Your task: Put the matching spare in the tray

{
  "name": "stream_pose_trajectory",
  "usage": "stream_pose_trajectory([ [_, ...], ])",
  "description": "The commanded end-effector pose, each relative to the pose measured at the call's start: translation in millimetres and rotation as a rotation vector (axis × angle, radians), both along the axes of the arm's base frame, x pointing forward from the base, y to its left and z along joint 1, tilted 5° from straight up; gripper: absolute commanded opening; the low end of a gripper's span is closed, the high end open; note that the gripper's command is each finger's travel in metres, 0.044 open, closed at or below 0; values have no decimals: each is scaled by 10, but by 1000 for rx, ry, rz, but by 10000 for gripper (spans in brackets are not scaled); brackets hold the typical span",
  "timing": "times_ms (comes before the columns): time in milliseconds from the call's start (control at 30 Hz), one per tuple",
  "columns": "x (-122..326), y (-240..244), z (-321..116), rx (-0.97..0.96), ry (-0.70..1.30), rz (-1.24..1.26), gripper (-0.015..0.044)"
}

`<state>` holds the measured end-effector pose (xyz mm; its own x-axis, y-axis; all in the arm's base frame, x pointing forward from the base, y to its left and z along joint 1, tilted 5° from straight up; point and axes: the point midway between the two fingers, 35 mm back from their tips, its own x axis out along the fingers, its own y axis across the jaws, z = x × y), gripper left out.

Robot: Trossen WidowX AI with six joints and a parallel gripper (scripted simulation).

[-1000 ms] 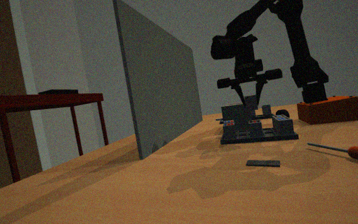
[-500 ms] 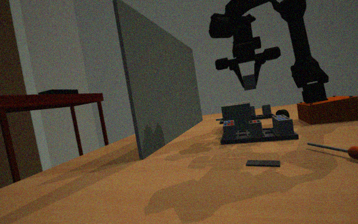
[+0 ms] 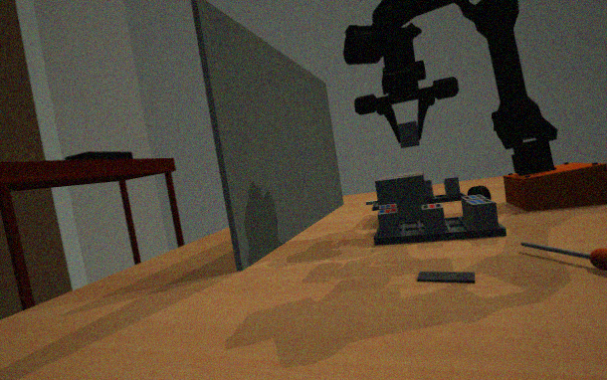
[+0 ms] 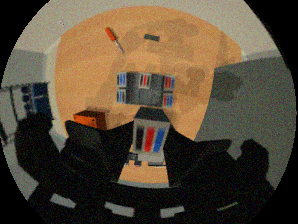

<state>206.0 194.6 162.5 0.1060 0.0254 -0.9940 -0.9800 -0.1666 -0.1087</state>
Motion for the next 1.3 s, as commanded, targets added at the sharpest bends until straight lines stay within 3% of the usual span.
stream_pose_trajectory([
  [0,170,-103,20,7,-1,-11,0],
  [533,787,-671,82,-1,-17,-23,0],
  [1267,1303,-1657,109,-1,-34,-59,0],
])
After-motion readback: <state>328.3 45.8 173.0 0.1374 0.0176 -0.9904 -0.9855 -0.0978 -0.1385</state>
